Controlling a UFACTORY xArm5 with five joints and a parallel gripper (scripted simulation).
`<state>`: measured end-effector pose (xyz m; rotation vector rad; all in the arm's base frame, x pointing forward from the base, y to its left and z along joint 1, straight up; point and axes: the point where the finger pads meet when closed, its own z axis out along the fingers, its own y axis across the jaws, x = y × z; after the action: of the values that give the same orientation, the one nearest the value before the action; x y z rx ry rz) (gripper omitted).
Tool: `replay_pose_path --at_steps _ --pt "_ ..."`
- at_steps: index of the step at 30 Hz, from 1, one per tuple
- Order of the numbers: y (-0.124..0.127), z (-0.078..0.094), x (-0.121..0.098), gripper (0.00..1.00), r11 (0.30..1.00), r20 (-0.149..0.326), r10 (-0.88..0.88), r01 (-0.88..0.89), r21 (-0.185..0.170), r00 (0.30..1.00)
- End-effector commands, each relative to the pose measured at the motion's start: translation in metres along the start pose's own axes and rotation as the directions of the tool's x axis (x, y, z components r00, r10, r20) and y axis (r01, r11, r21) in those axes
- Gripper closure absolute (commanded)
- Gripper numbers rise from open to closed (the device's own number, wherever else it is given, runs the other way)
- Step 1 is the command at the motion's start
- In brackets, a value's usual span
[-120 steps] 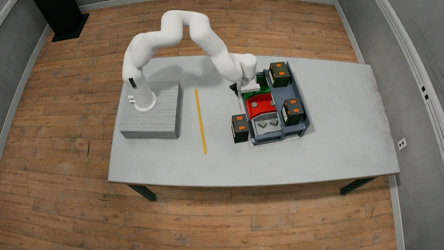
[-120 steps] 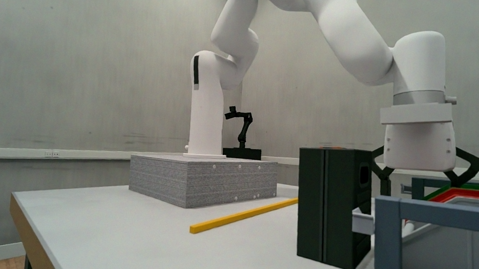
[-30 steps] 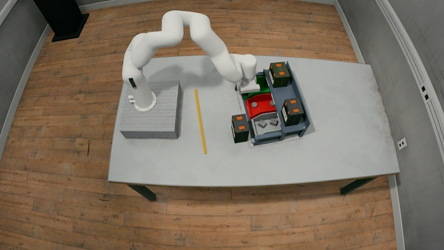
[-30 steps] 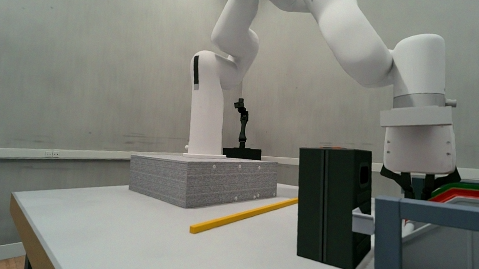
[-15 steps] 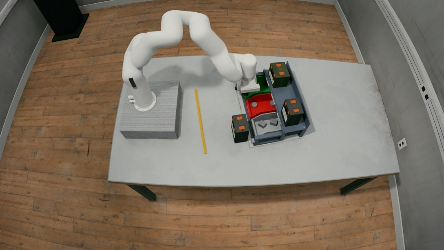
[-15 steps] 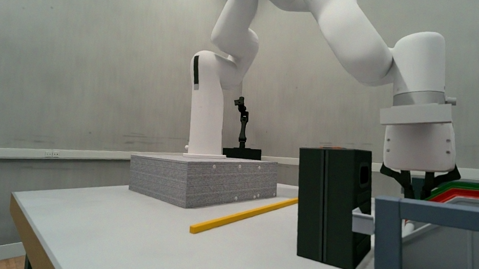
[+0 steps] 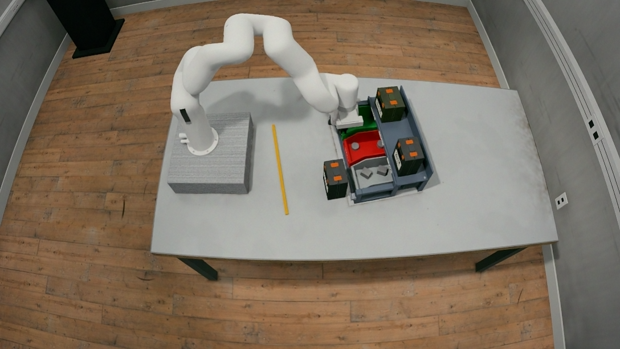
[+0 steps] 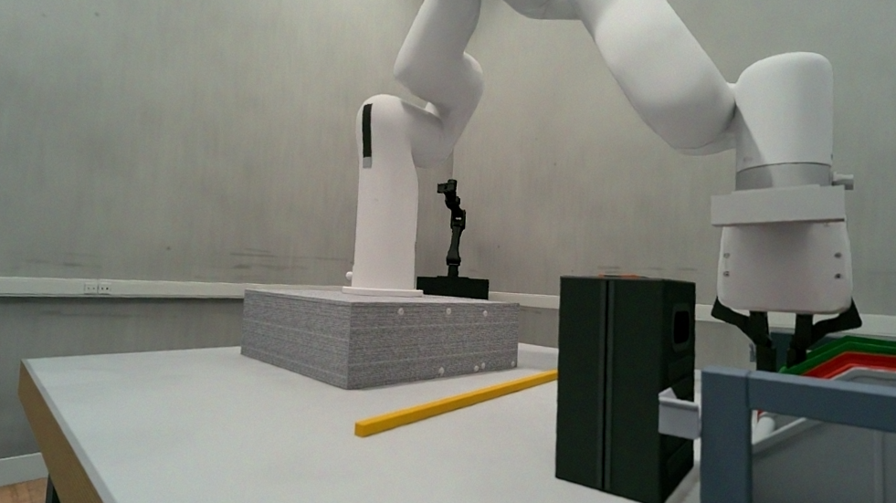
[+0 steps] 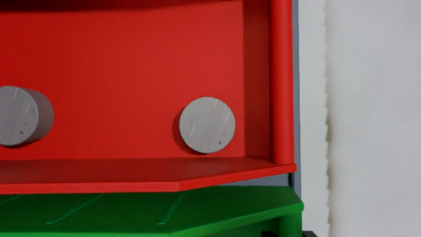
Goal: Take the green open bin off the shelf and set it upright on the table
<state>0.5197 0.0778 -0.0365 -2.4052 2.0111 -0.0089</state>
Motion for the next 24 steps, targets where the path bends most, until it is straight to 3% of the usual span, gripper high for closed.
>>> replay_pose_path --at_steps 1,24 --pt "-0.0021 -0.0038 0.0001 1.00 1.000 0.001 0.000 0.000 0.005 1.000" --pt "-0.0021 -0.0066 0.0001 1.00 1.000 0.001 0.000 0.000 0.005 1.000"
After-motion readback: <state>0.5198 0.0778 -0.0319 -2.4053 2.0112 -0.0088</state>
